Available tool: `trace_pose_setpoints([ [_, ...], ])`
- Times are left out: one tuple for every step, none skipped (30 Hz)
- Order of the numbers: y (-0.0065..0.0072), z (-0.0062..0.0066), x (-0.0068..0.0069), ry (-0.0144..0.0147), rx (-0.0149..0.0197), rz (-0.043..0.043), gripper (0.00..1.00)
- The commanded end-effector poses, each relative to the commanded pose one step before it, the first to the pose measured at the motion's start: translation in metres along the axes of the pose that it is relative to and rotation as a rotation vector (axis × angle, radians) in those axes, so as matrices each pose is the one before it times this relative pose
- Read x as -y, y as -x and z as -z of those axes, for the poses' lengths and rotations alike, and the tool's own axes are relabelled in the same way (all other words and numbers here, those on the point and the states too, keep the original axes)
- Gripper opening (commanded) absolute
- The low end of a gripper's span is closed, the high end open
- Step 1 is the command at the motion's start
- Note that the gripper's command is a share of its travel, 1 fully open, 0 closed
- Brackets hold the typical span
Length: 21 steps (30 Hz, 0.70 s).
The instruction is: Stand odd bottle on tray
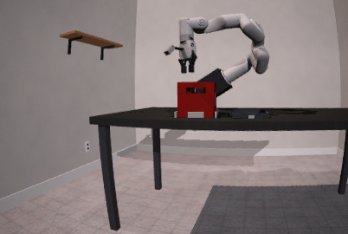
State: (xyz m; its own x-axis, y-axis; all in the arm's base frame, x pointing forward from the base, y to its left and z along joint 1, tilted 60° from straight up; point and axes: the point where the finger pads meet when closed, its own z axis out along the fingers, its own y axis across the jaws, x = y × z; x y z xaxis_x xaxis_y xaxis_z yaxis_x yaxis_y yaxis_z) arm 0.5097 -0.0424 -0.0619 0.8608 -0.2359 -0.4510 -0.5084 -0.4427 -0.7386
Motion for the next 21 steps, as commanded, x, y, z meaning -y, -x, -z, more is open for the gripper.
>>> trace_pose_setpoints([
  [-0.00086, 0.00192, 0.00044, -0.00007, -0.00388, 0.00127, 0.65],
  [0.00000, 0.00000, 0.00000, 0.00000, 0.00000, 0.00000, 0.65],
  [0.00000, 0.00000, 0.00000, 0.00000, 0.00000, 0.00000, 0.65],
  [0.00000, 0.00000, 0.00000, 0.00000, 0.00000, 0.00000, 0.65],
  [0.00000, 0.00000, 0.00000, 0.00000, 0.00000, 0.00000, 0.65],
  [0.00000, 0.00000, 0.00000, 0.00000, 0.00000, 0.00000, 0.65],
  [0.00000, -0.00001, 0.00000, 0.00000, 0.00000, 0.00000, 0.65],
  [0.00000, -0.00004, 0.00000, 0.00000, 0.00000, 0.00000, 0.65],
  [0.00000, -0.00007, 0.00000, 0.00000, 0.00000, 0.00000, 0.65],
  [0.00000, -0.00011, 0.00000, 0.00000, 0.00000, 0.00000, 0.65],
  [0.00000, -0.00015, 0.00000, 0.00000, 0.00000, 0.00000, 0.65],
  [0.00000, -0.00020, 0.00000, 0.00000, 0.00001, 0.00000, 0.65],
  [0.00000, -0.00026, 0.00000, 0.00000, 0.00001, 0.00000, 0.65],
  [0.00000, -0.00032, 0.00000, 0.00000, 0.00001, 0.00000, 0.65],
  [-0.00001, -0.00039, 0.00000, -0.00001, 0.00001, 0.00000, 0.65],
  [-0.00001, -0.00045, 0.00000, -0.00001, 0.00001, 0.00000, 0.65],
  [-0.00001, -0.00052, 0.00000, 0.00000, 0.00001, 0.00000, 0.65],
  [-0.00001, -0.00059, 0.00000, 0.00000, 0.00002, 0.00000, 0.65],
  [-0.00001, -0.00066, 0.00000, 0.00000, 0.00002, 0.00000, 0.65],
  [-0.00001, -0.00073, 0.00000, 0.00000, 0.00002, -0.00001, 0.65],
  [0.00000, 0.00000, 0.00000, 0.00000, 0.00000, 0.00000, 0.65],
])
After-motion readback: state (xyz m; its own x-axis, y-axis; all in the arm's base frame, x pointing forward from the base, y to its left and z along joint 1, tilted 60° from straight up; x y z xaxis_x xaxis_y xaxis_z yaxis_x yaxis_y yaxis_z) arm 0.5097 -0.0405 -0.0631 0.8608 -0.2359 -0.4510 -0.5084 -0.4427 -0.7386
